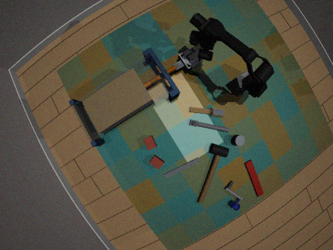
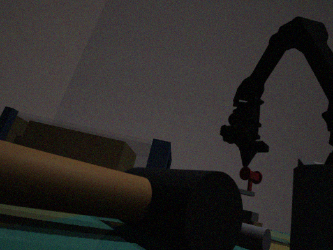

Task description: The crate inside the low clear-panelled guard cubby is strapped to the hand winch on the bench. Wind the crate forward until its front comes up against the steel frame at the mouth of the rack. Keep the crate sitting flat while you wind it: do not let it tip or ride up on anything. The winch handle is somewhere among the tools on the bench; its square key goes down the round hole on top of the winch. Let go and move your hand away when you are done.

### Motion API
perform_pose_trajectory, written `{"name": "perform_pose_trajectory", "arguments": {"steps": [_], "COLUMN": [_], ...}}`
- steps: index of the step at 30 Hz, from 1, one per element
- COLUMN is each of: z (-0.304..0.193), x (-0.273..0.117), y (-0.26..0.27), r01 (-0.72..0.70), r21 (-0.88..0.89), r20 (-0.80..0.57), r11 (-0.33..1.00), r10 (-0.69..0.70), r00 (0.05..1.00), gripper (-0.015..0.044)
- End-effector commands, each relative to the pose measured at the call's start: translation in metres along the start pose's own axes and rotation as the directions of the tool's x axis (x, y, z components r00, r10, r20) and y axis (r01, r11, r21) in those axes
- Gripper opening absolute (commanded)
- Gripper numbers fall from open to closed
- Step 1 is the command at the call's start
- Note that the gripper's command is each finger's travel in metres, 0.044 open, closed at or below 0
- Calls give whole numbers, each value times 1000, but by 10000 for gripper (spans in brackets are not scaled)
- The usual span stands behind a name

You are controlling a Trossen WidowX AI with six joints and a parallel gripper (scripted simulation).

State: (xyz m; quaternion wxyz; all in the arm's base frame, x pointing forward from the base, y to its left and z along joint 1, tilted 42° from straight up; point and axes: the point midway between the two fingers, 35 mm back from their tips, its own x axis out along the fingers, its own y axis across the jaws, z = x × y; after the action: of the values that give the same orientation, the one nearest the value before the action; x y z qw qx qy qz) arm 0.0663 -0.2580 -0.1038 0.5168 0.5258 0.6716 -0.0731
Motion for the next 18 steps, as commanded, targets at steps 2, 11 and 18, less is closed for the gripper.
{"name": "perform_pose_trajectory", "arguments": {"steps": [2, 11, 18], "z": [8, 9, 7], "x": [1, -37, -49], "y": [-1, -2, -2], "r01": [-7, -6, -6], "r21": [6, 1, 0], "r20": [-2, -2, -2], "r11": [1000, 1000, 1000], "r10": [7, 6, 6], "r00": [1000, 1000, 1000], "gripper": [0, 0, 0]}}
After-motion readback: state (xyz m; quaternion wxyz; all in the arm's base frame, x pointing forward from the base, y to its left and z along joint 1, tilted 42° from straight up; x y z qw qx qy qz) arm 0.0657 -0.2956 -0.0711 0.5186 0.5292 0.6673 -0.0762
